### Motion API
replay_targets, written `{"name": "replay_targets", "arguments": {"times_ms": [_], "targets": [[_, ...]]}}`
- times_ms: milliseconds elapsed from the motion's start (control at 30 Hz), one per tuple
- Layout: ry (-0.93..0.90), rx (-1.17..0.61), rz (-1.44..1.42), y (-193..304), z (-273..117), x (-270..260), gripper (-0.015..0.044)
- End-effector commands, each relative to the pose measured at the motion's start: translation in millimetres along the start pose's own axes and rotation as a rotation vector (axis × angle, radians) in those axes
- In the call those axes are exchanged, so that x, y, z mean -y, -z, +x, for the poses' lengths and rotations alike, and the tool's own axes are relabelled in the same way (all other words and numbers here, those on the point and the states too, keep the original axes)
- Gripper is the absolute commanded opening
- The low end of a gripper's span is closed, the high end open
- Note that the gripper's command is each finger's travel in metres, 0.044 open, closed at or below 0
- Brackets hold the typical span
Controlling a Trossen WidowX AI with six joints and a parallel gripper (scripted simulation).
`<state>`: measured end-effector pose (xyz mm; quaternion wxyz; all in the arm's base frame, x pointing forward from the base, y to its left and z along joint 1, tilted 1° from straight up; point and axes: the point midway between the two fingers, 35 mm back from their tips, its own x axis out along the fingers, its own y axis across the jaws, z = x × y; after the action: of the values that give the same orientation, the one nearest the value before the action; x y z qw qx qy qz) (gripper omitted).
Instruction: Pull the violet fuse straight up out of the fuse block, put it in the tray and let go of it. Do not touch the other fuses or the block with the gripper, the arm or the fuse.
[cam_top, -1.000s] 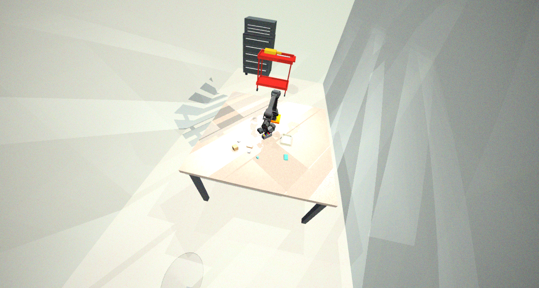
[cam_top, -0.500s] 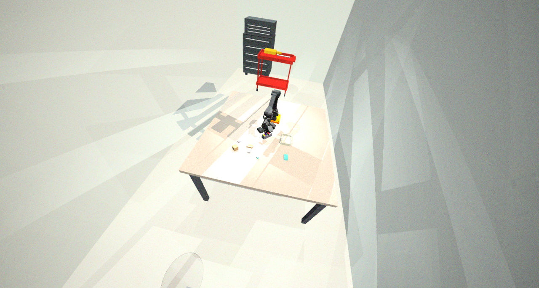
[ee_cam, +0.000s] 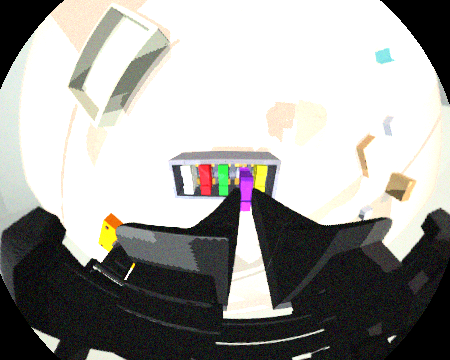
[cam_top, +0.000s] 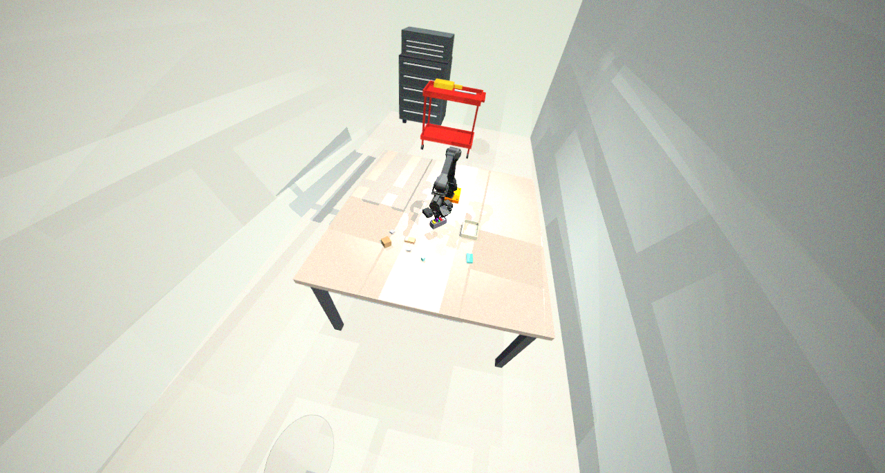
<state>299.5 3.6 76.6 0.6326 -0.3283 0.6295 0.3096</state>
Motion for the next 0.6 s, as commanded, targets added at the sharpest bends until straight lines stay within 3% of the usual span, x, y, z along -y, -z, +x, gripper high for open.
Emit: {"name": "replay_targets", "arguments": {"times_ms": [0, 567], "targets": [[0.0, 0.004, -0.001, -0.8, -3.0, 0.1, 0.0], [-0.001, 0.005, -0.002, -0.6, -11.3, -0.3, 0.0]]}}
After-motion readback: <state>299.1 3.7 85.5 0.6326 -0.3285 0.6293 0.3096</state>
